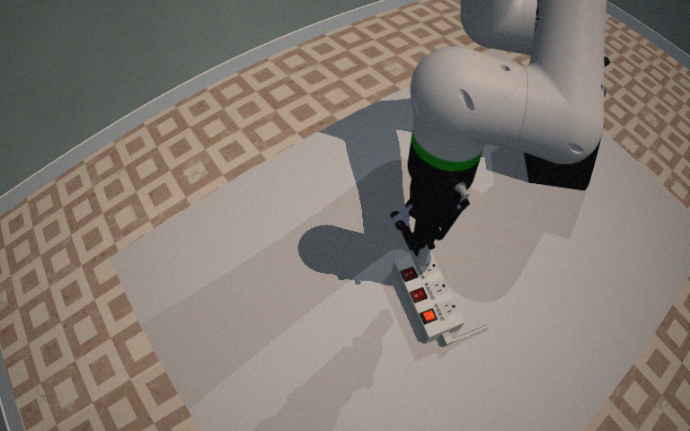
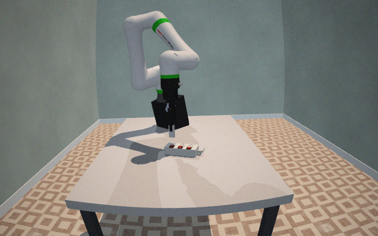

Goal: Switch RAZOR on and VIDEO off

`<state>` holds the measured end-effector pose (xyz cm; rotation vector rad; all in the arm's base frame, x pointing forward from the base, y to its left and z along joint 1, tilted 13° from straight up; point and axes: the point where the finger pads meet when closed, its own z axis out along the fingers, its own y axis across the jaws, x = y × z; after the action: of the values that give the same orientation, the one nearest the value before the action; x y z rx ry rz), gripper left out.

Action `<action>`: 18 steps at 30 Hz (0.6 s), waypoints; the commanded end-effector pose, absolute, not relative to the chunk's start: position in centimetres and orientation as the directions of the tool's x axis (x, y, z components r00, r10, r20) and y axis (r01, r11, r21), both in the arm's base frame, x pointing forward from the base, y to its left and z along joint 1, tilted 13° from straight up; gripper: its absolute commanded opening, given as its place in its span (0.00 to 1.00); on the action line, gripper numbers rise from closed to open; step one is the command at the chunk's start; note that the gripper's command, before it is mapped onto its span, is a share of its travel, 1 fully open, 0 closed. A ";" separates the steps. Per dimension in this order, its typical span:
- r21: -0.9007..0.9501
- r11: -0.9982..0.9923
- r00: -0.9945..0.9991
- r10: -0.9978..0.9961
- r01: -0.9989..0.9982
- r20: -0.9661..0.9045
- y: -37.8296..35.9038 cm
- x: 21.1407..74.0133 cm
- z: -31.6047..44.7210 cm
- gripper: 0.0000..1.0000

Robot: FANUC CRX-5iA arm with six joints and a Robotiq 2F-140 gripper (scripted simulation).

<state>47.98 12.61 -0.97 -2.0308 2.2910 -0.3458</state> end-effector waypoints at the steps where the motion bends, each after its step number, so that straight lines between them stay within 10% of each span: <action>1: -0.207 0.106 -0.130 -0.986 -0.973 0.103 12.6 48.0 -1.1 0.00; 18: -0.207 0.106 -0.130 -0.986 -0.973 0.103 12.3 48.5 -3.0 0.00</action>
<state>48.43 12.30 -2.86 -2.0311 2.2907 -0.3458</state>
